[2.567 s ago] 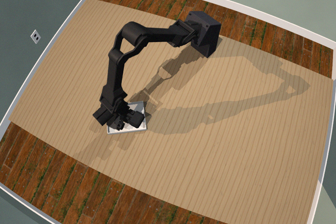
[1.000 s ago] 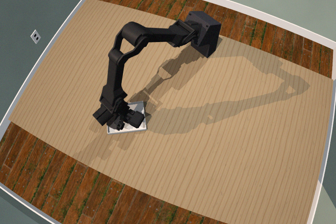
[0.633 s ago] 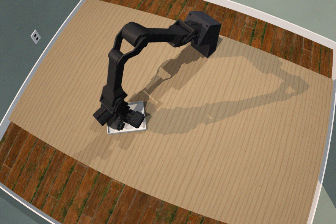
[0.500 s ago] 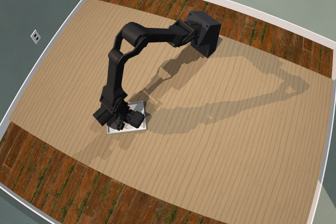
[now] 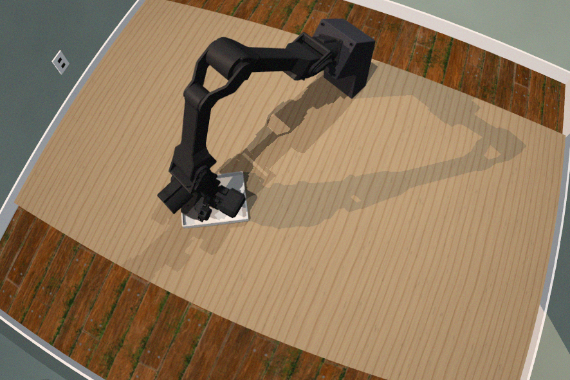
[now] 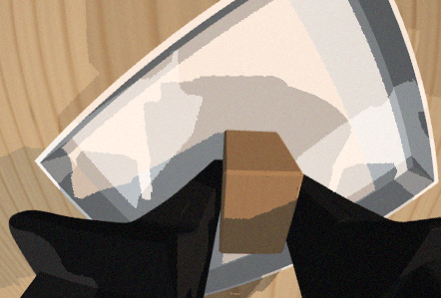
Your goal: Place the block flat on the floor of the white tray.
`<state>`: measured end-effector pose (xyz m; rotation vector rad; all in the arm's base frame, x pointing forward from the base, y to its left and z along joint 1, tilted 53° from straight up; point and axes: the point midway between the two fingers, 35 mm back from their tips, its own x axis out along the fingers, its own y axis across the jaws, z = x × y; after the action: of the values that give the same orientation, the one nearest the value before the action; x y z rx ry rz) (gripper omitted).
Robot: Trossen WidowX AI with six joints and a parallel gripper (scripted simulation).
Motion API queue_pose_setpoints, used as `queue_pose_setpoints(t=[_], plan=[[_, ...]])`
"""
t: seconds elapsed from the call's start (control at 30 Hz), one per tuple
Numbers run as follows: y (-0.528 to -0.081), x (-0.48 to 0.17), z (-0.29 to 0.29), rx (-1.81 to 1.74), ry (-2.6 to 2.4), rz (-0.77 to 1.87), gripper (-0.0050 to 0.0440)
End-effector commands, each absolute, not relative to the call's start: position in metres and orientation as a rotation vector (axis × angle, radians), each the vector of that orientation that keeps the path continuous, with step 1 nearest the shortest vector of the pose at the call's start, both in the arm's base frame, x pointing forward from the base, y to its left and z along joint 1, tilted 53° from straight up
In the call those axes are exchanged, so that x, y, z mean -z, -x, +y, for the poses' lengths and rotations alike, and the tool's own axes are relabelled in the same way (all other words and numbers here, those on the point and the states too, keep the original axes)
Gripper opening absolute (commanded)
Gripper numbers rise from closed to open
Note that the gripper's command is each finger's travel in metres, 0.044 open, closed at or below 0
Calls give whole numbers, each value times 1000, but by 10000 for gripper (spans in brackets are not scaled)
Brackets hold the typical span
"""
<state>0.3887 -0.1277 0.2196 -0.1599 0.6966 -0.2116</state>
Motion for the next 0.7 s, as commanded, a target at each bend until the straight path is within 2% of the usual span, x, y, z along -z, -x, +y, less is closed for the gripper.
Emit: queue_pose_setpoints(t=[0.0, 0.5, 0.53, 0.67], plan=[[-388, -228, -127, 213, 167, 676, 0], [-388, -228, -127, 213, 167, 676, 0], [-388, -228, -127, 213, 167, 676, 204], [-388, -228, -127, 213, 167, 676, 204]])
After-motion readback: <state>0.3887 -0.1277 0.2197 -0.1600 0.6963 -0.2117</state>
